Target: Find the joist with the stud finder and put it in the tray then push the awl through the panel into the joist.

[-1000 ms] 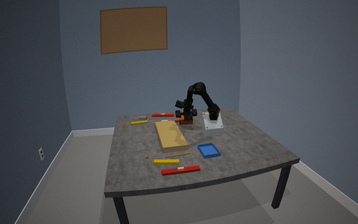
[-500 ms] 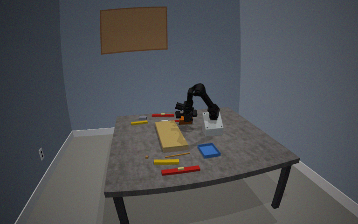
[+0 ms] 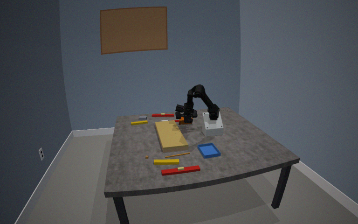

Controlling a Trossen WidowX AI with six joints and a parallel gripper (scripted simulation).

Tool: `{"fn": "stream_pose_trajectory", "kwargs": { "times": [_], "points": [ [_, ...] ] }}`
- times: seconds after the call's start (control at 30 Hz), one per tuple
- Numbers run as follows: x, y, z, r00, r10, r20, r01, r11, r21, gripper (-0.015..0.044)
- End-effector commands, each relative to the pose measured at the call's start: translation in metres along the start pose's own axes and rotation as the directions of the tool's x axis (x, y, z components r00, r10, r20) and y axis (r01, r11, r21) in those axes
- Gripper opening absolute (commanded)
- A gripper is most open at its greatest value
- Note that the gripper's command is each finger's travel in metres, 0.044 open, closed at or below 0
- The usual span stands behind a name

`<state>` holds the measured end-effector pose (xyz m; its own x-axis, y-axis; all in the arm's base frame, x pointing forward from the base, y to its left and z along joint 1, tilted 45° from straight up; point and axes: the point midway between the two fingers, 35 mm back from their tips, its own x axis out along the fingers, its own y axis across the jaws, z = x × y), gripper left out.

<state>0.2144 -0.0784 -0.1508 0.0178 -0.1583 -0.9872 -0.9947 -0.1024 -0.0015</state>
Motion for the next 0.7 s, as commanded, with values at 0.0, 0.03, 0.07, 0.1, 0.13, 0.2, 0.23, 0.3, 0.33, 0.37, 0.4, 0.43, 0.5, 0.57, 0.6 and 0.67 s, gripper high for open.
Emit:
{"fn": "stream_pose_trajectory", "kwargs": {
  "times": [0.0, 0.03, 0.07, 0.1, 0.13, 0.2, 0.23, 0.3, 0.33, 0.37, 0.4, 0.43, 0.5, 0.57, 0.6, 0.67],
  "points": [
    [0.0003, 0.0007, -0.0013, 0.999, 0.004, -0.033, -0.004, 1.0, 0.006, 0.0],
    [0.0004, 0.0007, -0.0011, 0.999, 0.005, -0.039, -0.004, 1.0, 0.006, 0.0],
    [0.0005, 0.0007, -0.0009, 0.999, 0.005, -0.045, -0.005, 1.0, 0.006, 0.0],
    [0.0005, 0.0008, -0.0007, 0.999, 0.006, -0.052, -0.005, 1.0, 0.006, 0.0],
    [0.0006, 0.0008, -0.0005, 0.998, 0.006, -0.058, -0.006, 1.0, 0.006, 0.0],
    [0.0007, 0.0009, -0.0001, 0.997, 0.007, -0.071, -0.006, 1.0, 0.006, 0.0],
    [0.0007, 0.0009, 0.0002, 0.997, 0.007, -0.077, -0.006, 1.0, 0.006, 0.0],
    [0.0007, 0.0009, 0.0006, 0.996, 0.007, -0.089, -0.007, 1.0, 0.006, 0.0],
    [0.0008, 0.001, 0.0008, 0.995, 0.007, -0.096, -0.007, 1.0, 0.006, 0.0],
    [0.0008, 0.001, 0.001, 0.995, 0.007, -0.102, -0.007, 1.0, 0.006, 0.0],
    [0.0008, 0.001, 0.0011, 0.994, 0.007, -0.108, -0.007, 1.0, 0.006, 0.0],
    [0.0008, 0.001, 0.0013, 0.993, 0.007, -0.115, -0.007, 1.0, 0.006, 0.0],
    [0.0007, 0.001, 0.0017, 0.992, 0.007, -0.127, -0.006, 1.0, 0.006, 0.0],
    [0.0007, 0.0011, 0.0021, 0.99, 0.006, -0.14, -0.005, 1.0, 0.007, 0.0],
    [0.0006, 0.0011, 0.0023, 0.989, 0.006, -0.146, -0.005, 1.0, 0.007, 0.0],
    [0.0005, 0.001, 0.0026, 0.987, 0.005, -0.159, -0.004, 1.0, 0.007, 0.0]
  ]
}}
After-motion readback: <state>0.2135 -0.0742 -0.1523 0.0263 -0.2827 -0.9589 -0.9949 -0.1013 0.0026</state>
